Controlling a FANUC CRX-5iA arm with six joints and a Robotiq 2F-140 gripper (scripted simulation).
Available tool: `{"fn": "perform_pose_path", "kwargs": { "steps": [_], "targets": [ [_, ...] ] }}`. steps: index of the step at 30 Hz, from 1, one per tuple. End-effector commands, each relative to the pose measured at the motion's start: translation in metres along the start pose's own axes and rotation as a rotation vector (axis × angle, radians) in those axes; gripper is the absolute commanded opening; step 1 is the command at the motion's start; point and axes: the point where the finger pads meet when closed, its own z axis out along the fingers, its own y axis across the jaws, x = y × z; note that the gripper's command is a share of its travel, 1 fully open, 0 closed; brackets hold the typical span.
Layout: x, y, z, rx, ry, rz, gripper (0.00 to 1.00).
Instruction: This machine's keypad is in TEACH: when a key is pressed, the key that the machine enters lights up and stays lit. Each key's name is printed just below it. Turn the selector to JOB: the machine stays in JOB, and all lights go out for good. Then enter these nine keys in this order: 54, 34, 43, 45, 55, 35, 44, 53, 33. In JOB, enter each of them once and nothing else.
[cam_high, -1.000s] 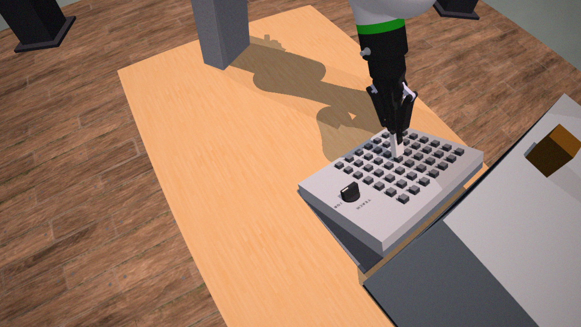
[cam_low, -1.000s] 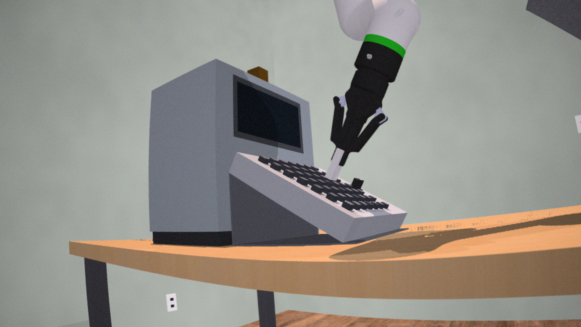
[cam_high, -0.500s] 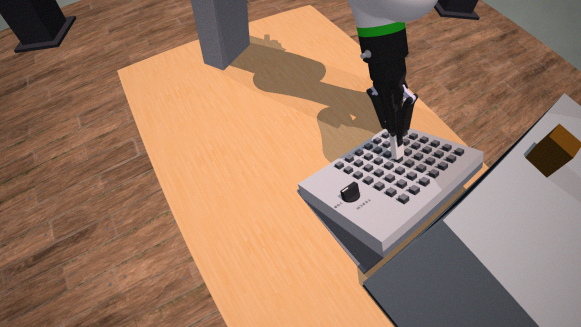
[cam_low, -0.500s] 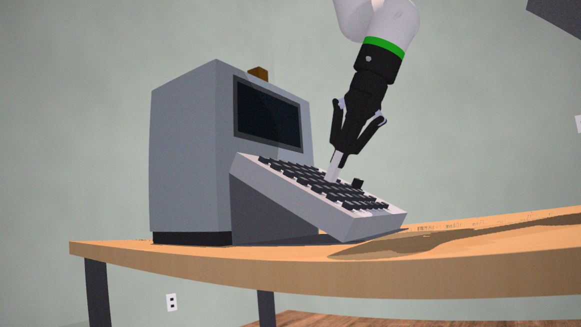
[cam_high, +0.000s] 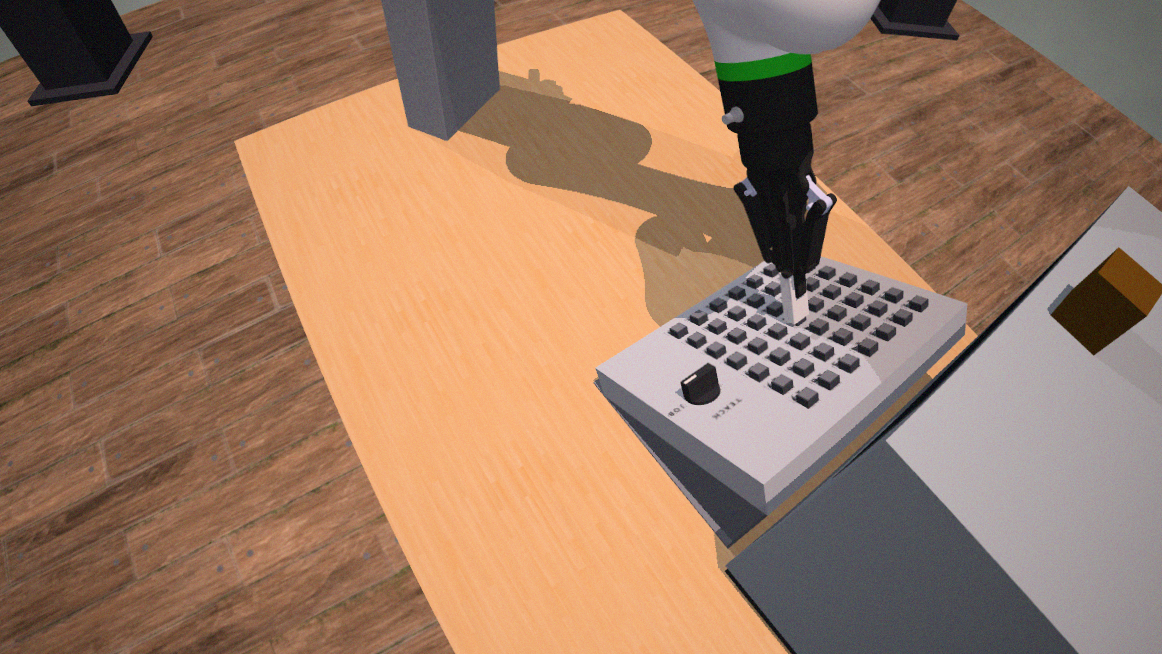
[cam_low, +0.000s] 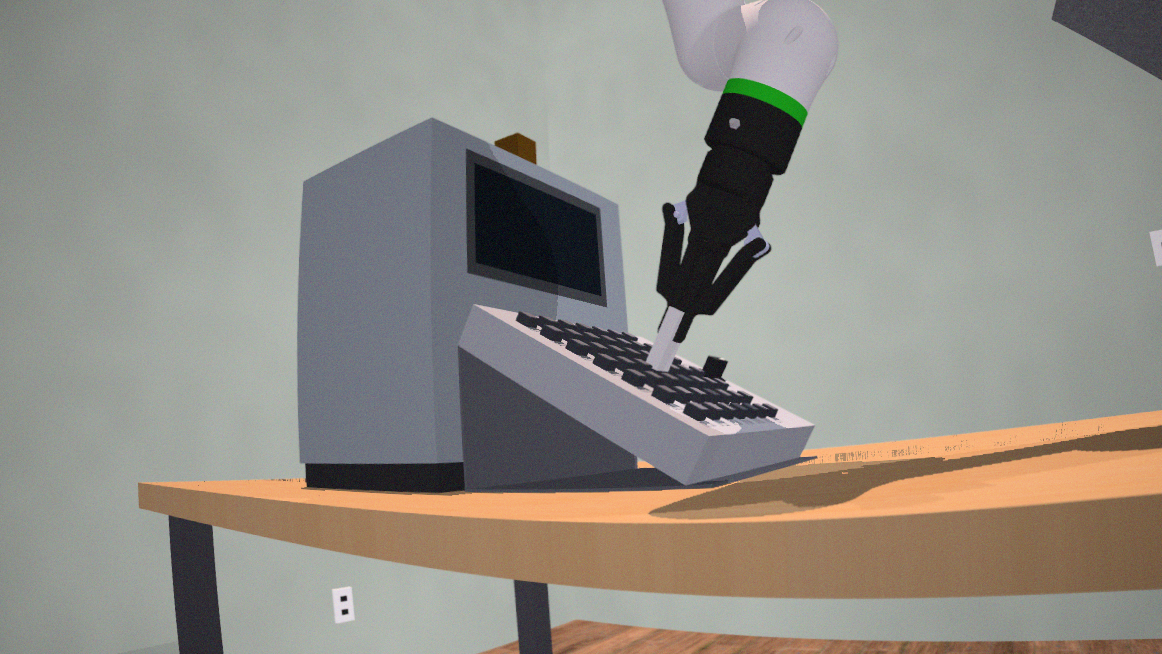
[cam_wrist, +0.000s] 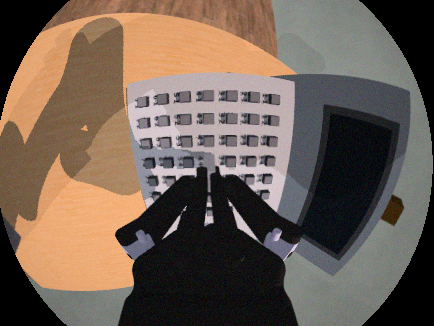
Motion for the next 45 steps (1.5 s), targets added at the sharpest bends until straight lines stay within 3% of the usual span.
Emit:
{"fn": "perform_pose_path", "kwargs": {
  "steps": [1, 45],
  "targets": [
    [-0.0002, 0.0001, 0.0012, 0.000, 0.000, 0.000, 0.00],
    [-0.0002, 0.0001, -0.0045, 0.000, 0.000, 0.000, 0.00]
  ]
}}
